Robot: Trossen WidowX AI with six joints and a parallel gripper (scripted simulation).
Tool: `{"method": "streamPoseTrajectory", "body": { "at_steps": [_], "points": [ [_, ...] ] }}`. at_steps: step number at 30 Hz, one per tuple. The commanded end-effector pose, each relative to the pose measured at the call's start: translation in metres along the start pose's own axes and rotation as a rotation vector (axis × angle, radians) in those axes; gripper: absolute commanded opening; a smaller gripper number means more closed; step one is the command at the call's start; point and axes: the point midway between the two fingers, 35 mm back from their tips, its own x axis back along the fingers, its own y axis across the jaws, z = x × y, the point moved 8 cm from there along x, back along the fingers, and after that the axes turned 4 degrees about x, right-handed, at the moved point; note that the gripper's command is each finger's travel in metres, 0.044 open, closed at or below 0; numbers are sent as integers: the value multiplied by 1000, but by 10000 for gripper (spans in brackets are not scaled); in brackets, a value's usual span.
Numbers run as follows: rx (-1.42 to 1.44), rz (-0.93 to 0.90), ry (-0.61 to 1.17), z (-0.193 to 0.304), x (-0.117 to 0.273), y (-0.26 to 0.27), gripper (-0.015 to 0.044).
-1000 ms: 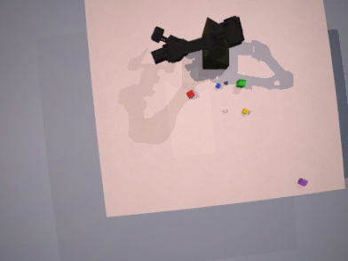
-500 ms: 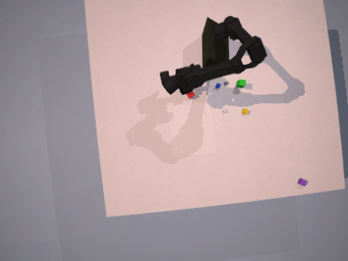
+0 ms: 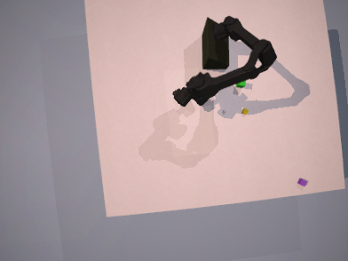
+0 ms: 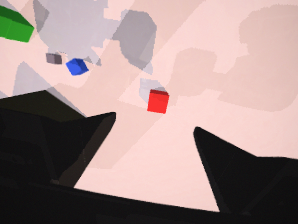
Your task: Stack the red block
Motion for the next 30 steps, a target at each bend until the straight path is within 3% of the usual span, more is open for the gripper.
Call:
{"method": "streamPoseTrajectory", "body": {
  "at_steps": [1, 9, 30],
  "points": [
    [18, 4, -12, -4, 0, -1, 440],
    [18, 2, -13, -4, -43, -2, 440],
    [18, 2, -13, -4, -66, -3, 440]
  ]
}}
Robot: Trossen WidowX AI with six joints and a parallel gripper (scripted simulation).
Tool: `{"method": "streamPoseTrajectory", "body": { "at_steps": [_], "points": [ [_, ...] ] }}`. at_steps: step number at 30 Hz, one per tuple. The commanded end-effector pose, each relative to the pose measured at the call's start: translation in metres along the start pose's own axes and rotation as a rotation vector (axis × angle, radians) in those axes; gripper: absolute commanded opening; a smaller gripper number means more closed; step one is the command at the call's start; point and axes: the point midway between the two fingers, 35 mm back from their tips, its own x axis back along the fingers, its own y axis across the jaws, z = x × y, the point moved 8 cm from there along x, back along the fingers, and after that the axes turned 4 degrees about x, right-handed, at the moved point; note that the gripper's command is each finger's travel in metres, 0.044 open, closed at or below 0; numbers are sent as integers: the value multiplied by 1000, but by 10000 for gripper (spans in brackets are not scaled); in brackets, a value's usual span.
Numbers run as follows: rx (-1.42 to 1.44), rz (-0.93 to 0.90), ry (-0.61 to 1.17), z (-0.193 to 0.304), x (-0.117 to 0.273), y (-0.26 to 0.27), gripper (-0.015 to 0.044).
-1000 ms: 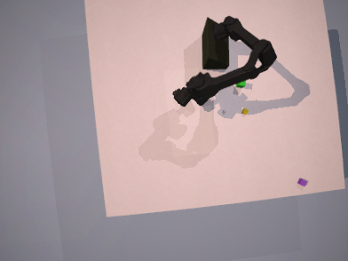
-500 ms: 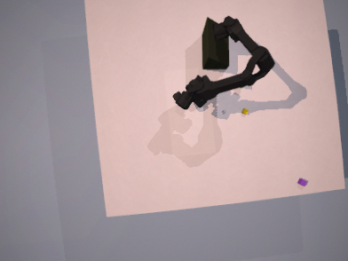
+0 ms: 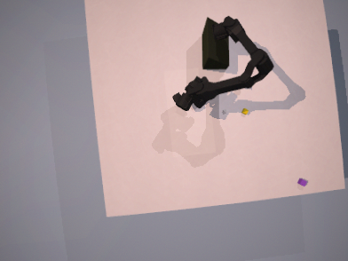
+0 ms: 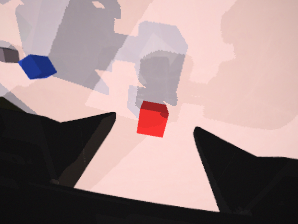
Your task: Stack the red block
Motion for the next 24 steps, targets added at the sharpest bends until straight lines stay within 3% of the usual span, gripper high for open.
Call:
{"method": "streamPoseTrajectory", "body": {
  "at_steps": [1, 24],
  "points": [
    [-12, -8, -3, 2, -8, 2, 440],
    [-12, -10, -4, 2, -26, 3, 440]
  ]
}}
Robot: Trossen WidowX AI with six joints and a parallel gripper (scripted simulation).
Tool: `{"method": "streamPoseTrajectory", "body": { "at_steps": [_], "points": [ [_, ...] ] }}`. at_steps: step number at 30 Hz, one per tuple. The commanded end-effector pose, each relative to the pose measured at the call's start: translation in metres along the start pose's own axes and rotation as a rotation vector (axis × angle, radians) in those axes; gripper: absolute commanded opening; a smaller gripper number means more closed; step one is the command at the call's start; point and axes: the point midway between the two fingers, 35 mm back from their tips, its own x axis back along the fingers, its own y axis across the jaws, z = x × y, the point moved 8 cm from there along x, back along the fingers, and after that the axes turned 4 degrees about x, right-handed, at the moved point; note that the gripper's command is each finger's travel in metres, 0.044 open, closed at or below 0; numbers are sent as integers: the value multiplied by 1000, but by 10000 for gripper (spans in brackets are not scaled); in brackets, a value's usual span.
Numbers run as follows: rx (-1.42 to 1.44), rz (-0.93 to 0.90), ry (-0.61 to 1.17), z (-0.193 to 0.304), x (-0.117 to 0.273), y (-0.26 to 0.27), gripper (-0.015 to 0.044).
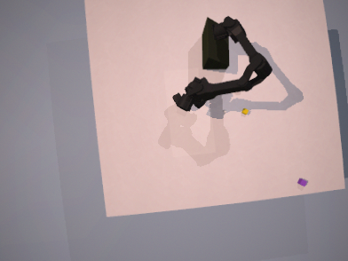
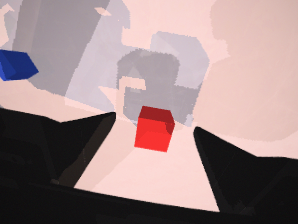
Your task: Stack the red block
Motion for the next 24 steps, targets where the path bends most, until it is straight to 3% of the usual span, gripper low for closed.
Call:
{"method": "streamPoseTrajectory", "body": {
  "at_steps": [1, 4, 16, 24],
  "points": [
    [-8, -4, -4, 1, -1, 1, 440],
    [-8, -4, -4, 1, 0, 1, 440],
    [-8, -4, -4, 1, 0, 1, 125],
    [-8, -4, -4, 1, 0, 1, 72]
  ]
}}
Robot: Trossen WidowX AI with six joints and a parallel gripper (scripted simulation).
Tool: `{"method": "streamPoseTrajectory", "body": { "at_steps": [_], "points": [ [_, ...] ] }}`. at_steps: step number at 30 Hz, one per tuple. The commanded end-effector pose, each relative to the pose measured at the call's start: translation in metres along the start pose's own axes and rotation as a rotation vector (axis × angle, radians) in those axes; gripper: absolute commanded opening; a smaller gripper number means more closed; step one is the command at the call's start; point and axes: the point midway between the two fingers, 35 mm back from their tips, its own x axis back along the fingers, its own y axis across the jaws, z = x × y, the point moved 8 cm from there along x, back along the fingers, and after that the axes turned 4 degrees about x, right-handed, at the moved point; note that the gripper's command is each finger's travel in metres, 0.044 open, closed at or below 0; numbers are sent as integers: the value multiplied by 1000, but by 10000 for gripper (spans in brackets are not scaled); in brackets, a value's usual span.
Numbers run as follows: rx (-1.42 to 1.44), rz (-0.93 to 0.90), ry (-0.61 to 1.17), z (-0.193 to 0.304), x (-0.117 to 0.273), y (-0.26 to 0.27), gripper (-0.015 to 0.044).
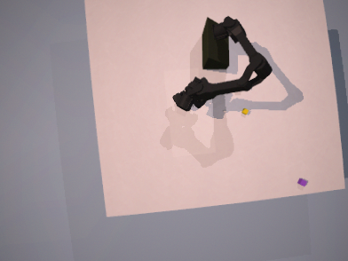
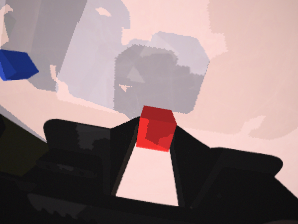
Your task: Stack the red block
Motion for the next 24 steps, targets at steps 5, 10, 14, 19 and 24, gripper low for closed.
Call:
{"method": "streamPoseTrajectory", "body": {
  "at_steps": [5, 10, 14, 19, 24],
  "points": [
    [-6, -3, -3, 0, 13, 0, 0],
    [-6, -2, -3, 0, 38, -1, 0],
    [-6, -1, -2, 0, 55, -1, 0],
    [-6, -1, -2, 1, 77, -1, 0],
    [-6, 0, -1, 1, 99, -1, 0]
  ]
}}
